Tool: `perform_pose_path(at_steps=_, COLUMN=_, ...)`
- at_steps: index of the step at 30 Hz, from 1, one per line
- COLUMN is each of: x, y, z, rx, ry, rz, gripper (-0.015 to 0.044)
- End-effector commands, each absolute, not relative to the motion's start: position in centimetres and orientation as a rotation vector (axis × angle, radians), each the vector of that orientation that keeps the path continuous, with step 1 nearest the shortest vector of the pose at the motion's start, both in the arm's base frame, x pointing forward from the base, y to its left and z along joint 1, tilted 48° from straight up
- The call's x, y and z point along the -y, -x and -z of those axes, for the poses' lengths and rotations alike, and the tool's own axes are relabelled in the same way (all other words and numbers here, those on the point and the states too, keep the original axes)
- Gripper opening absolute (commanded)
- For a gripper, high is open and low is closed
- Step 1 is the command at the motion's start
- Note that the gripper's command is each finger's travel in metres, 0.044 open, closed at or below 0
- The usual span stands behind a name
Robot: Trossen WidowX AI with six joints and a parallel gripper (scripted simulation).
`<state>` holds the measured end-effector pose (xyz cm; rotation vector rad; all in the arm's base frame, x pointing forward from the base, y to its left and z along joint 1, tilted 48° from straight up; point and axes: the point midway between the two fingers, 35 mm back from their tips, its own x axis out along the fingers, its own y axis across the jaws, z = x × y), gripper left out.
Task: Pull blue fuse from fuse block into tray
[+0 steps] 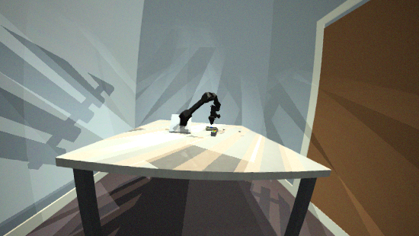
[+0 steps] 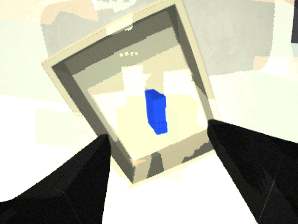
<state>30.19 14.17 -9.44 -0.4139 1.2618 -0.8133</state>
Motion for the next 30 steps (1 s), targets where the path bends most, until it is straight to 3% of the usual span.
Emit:
perform_pose_path(at_steps=1, x=-16.52, y=-29.99, z=7.56, rx=-1.255, ry=0.408, rz=0.803, gripper=0.0330)
perform_pose_path(at_steps=30, x=-16.58, y=-29.99, z=7.45, rx=-1.253, ry=0.418, rz=0.800, gripper=0.0330)
